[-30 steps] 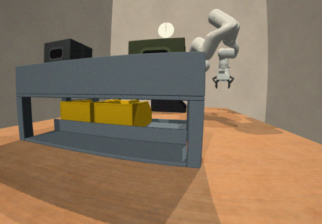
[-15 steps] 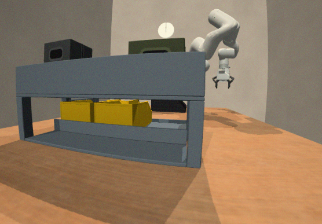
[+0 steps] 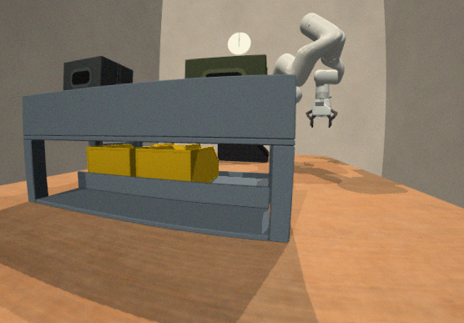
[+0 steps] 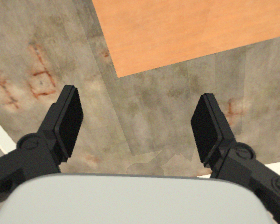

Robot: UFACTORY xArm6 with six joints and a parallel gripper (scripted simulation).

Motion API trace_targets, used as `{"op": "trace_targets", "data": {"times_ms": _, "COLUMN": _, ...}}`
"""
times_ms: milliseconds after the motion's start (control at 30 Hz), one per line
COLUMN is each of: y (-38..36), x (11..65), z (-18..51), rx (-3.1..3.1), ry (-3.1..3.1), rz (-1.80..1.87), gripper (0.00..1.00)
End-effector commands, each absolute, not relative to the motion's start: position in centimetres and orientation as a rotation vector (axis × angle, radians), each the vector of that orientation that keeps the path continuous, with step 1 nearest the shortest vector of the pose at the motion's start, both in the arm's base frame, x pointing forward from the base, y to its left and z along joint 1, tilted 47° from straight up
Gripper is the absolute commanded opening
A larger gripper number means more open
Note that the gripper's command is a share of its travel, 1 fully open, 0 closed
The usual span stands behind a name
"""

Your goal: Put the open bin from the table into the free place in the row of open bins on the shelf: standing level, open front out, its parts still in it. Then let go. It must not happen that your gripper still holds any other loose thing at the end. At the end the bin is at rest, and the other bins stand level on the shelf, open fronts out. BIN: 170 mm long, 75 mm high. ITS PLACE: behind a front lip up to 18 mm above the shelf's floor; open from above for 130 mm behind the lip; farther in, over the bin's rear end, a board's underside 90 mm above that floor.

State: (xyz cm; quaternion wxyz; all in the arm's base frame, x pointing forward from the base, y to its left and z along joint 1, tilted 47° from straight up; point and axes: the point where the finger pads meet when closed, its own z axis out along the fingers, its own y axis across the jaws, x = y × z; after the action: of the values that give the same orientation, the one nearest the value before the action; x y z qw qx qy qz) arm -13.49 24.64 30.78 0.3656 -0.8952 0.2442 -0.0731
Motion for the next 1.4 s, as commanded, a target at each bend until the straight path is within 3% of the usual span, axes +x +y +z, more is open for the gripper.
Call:
{"op": "trace_targets", "data": {"times_ms": 0, "y": 24.7, "x": -13.5, "z": 30.9, "rx": -2.301, "ry": 0.628, "rz": -0.185, "gripper": 1.00}}
{"op": "trace_targets", "data": {"times_ms": 667, "y": 24.7, "x": -13.5, "z": 30.9, "rx": -2.301, "ry": 0.628, "rz": -0.185, "gripper": 1.00}}
{"op": "trace_targets", "data": {"times_ms": 833, "y": 26.8, "x": -8.5, "z": 30.9, "rx": -2.235, "ry": 0.866, "rz": -0.282, "gripper": 1.00}}
{"op": "trace_targets", "data": {"times_ms": 1233, "y": 26.8, "x": -8.5, "z": 30.9, "rx": -2.235, "ry": 0.866, "rz": -0.282, "gripper": 1.00}}
{"op": "trace_targets", "data": {"times_ms": 1367, "y": 27.6, "x": -4.2, "z": 30.9, "rx": -2.166, "ry": 1.053, "rz": -0.358, "gripper": 1.00}}
